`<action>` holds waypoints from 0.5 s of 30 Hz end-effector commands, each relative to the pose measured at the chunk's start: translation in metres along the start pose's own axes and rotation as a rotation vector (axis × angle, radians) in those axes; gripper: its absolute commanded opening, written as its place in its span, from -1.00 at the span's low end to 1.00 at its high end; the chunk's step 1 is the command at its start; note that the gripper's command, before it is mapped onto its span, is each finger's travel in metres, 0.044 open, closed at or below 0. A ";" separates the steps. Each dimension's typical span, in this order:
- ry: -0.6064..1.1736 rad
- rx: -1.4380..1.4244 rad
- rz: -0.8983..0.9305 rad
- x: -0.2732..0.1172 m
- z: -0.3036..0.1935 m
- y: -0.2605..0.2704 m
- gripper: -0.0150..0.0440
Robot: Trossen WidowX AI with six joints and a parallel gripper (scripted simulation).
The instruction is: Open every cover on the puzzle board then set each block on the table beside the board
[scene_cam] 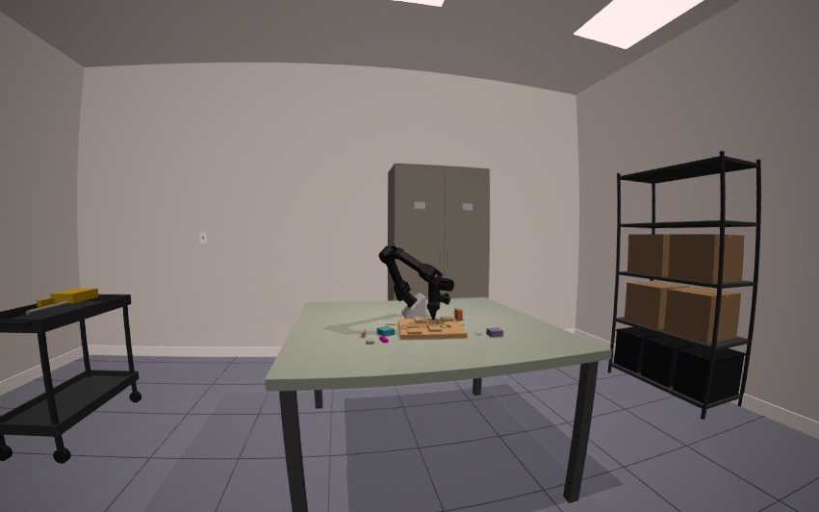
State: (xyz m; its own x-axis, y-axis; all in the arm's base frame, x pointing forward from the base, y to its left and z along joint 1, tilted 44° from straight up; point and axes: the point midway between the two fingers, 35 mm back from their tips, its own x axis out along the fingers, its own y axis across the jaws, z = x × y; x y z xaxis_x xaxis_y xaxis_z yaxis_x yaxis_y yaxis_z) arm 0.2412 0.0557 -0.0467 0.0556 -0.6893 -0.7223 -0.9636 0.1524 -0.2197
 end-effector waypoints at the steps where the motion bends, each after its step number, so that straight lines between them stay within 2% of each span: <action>1: 0.002 -0.004 -0.003 0.002 0.000 0.000 0.00; 15: -0.001 0.001 -0.002 0.010 0.000 -0.001 -0.03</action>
State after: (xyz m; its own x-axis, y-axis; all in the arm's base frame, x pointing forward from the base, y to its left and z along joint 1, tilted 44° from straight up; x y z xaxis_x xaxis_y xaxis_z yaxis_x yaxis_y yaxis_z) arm 0.2422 0.0488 -0.0540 0.0572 -0.6890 -0.7225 -0.9634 0.1518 -0.2210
